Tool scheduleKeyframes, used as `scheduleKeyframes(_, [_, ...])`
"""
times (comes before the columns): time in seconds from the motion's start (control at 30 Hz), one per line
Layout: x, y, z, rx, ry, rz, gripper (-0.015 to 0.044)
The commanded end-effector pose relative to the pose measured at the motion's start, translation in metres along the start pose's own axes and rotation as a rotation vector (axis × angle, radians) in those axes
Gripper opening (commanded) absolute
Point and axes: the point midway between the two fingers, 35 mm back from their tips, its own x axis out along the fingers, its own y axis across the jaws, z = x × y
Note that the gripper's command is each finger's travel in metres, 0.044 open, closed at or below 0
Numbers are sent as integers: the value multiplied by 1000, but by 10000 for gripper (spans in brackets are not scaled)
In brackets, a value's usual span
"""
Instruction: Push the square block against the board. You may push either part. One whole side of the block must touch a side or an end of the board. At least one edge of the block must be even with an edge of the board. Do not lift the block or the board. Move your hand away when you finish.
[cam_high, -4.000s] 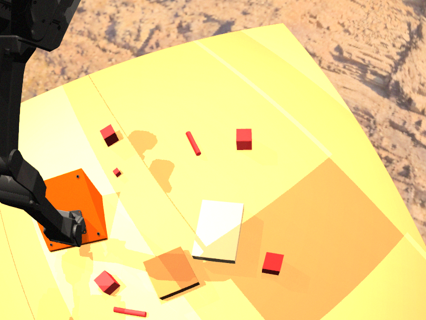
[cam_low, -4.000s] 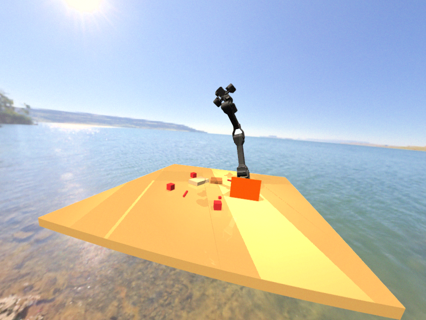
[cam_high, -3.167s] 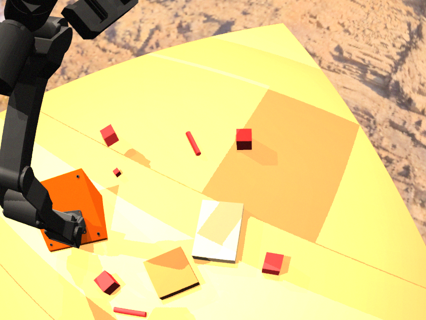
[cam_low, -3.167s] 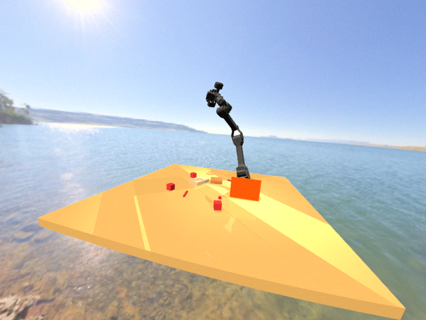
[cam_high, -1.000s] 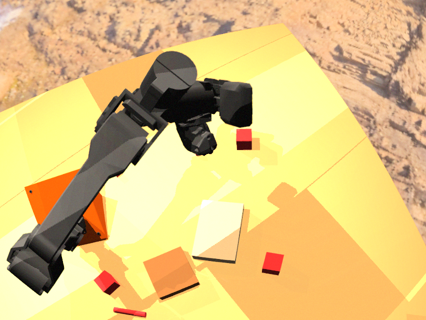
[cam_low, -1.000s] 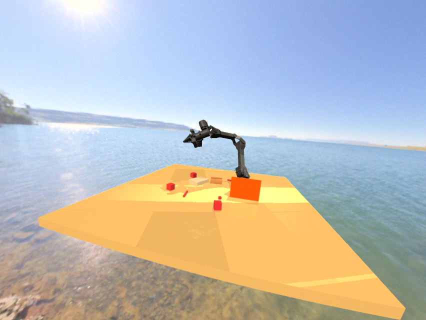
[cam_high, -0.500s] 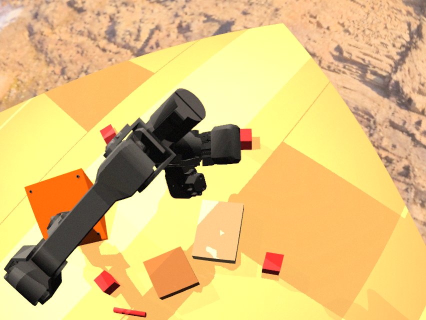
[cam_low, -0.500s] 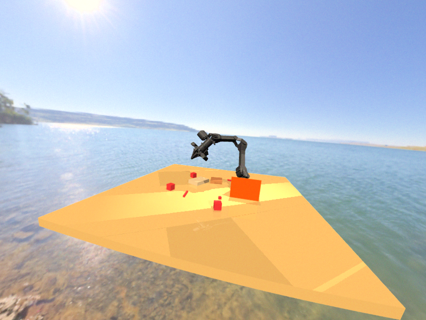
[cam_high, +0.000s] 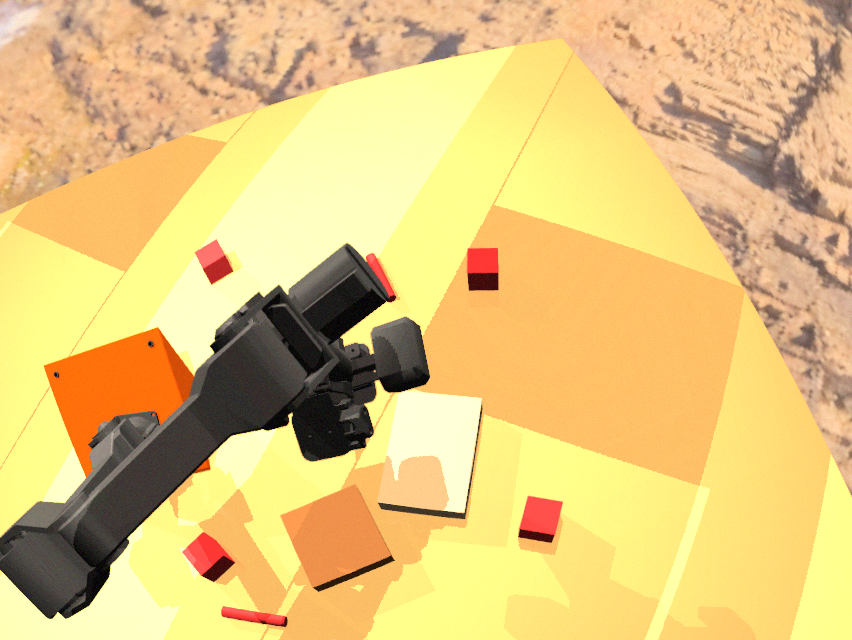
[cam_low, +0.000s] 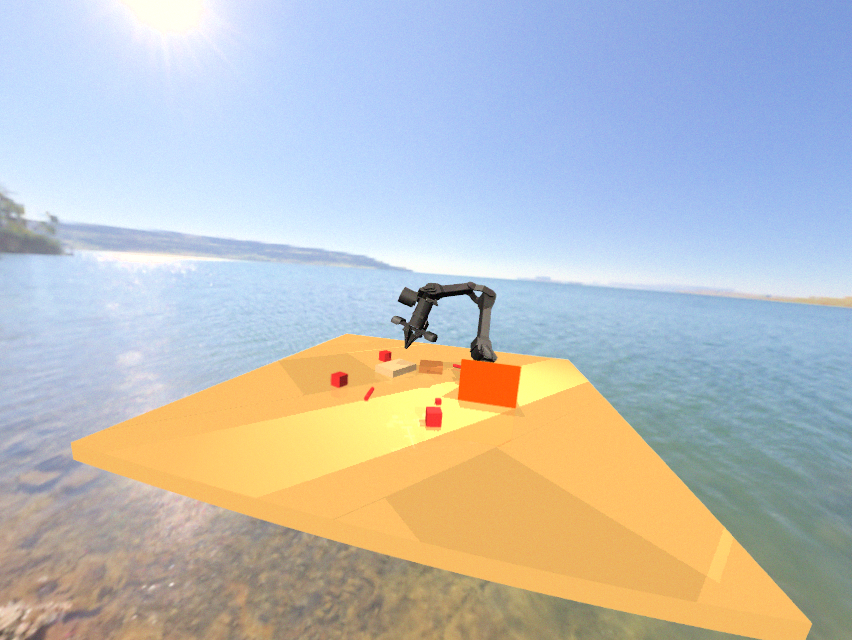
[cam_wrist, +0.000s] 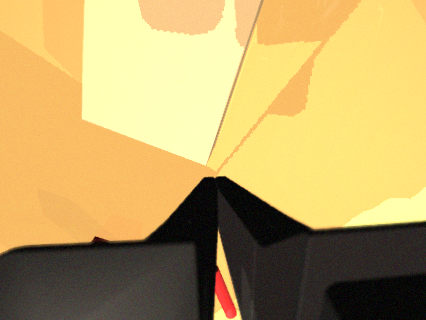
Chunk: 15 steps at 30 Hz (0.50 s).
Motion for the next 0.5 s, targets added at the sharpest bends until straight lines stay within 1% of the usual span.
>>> scheduleKeyframes(0.0, [7, -28, 15, -90, -47, -95, 0])
scheduleKeyframes(0.3, [13, -89, 49, -282, -117, -316, 0])
scheduleKeyframes(0.47, [13, -93, 51, -296, -121, -333, 0])
